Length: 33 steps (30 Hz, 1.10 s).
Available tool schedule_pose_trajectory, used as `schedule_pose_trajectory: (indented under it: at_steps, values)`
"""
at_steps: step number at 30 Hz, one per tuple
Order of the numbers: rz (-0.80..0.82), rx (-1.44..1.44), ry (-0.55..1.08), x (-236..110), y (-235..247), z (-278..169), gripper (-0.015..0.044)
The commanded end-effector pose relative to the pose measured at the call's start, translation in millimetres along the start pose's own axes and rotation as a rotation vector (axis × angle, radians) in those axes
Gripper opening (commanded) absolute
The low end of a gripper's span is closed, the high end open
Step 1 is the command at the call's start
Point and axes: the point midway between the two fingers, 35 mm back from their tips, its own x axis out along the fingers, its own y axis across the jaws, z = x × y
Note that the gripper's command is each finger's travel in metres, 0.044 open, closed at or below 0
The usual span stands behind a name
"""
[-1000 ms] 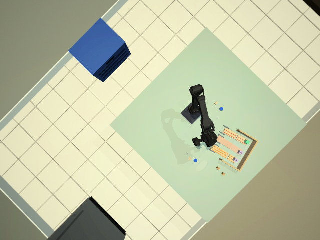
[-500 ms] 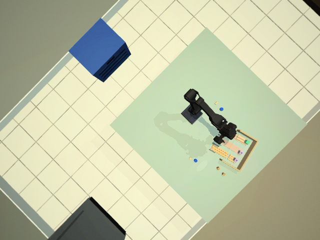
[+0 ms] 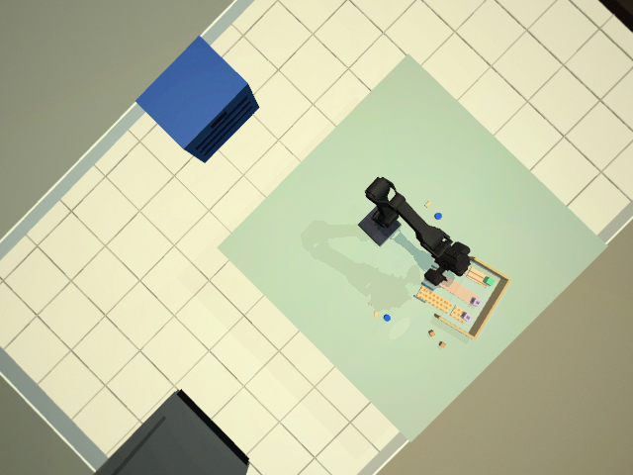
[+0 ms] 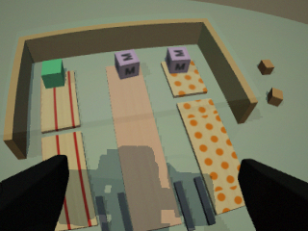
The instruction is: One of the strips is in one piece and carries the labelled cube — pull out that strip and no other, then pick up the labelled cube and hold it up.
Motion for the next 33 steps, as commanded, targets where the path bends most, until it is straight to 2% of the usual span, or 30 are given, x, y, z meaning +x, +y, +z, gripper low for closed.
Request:
schedule_pose_trajectory:
  at_steps: [1, 11, 17, 33]
  values:
    - [0.002, -0.036, 0.138, 19, -2, 0, 0.0269]
    - [0.043, -0.142, 0.635, 81, -14, -24, 0.0006]
    - [0.099, -0.183, 0.899, 109, -20, -47, 0.0000]
    - [0.101, -0.184, 0.907, 119, -19, -58, 0.0000]
